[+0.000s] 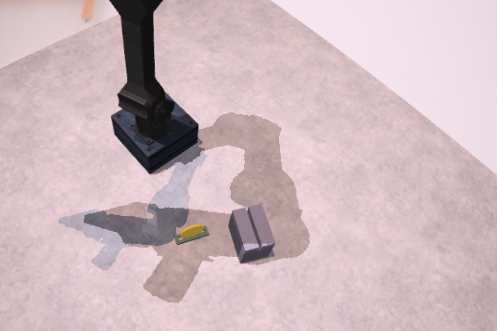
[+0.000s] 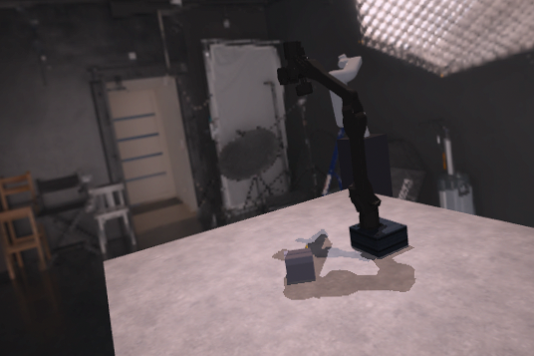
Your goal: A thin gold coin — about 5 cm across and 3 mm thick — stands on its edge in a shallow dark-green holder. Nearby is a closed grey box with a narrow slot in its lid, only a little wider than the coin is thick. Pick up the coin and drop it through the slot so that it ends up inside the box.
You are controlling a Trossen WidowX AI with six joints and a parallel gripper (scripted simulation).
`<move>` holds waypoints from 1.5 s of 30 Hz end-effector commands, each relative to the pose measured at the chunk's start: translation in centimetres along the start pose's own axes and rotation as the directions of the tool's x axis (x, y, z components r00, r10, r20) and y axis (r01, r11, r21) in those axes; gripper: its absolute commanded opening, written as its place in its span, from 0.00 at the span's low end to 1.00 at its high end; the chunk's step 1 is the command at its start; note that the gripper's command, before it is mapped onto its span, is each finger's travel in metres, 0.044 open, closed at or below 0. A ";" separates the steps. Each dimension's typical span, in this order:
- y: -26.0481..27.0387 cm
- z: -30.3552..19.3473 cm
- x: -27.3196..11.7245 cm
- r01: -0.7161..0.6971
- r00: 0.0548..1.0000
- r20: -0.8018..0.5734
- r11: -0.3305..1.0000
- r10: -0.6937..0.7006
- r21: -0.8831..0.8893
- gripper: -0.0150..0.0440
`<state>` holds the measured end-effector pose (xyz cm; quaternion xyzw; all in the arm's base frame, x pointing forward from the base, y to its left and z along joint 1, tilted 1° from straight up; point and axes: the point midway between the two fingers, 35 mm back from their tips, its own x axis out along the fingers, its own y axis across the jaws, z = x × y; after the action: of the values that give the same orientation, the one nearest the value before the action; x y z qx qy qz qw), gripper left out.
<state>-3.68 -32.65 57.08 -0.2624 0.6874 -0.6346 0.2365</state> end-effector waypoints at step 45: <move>46.2 7.5 -34.0 -0.550 0.010 0.223 -0.181 0.975 0.815 0.53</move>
<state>25.35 -18.44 13.48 0.4732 0.3698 -0.5468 0.5834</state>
